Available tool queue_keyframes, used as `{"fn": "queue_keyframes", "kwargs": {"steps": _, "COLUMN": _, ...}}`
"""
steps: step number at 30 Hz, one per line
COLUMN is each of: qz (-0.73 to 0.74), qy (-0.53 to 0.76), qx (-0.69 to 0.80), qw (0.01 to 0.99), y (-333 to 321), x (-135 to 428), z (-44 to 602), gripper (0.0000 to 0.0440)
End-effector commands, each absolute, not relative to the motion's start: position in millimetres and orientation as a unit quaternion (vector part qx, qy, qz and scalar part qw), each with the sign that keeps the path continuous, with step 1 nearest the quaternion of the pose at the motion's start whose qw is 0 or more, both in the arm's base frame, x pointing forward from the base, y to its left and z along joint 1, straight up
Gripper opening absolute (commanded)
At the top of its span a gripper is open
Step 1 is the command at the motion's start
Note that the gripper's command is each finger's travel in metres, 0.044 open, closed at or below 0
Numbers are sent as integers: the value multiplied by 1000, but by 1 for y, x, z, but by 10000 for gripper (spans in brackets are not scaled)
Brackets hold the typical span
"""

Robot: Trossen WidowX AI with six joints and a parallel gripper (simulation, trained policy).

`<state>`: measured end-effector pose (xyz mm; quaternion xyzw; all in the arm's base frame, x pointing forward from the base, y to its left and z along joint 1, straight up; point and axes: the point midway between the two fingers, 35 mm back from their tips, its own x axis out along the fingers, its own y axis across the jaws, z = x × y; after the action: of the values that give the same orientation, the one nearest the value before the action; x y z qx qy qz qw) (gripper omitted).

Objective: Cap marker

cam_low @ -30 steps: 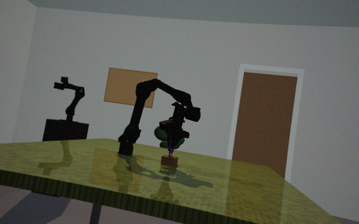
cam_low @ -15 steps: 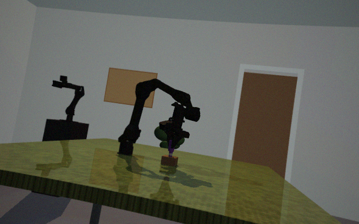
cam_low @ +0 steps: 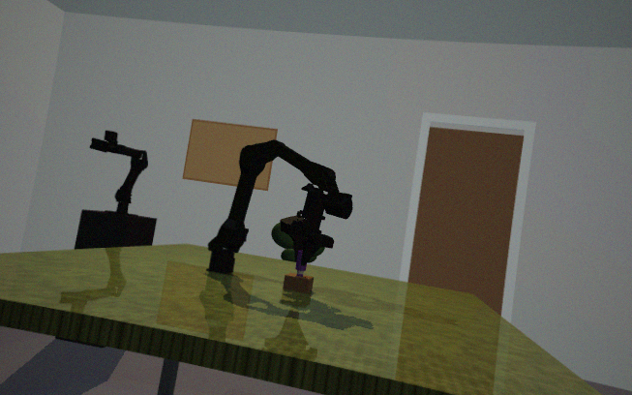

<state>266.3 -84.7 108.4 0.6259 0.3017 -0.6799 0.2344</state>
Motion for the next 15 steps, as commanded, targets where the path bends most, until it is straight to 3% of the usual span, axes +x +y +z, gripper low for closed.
{"fn": "queue_keyframes", "kwargs": {"steps": 1, "qz": -694, "qy": 316, "qx": 605, "qw": 230, "y": -84, "x": 257, "z": 92, "gripper": 86}}
{"fn": "queue_keyframes", "kwargs": {"steps": 15, "qz": -693, "qy": 316, "qx": 604, "qw": 236, "y": -86, "x": 257, "z": 90, "gripper": 101}}
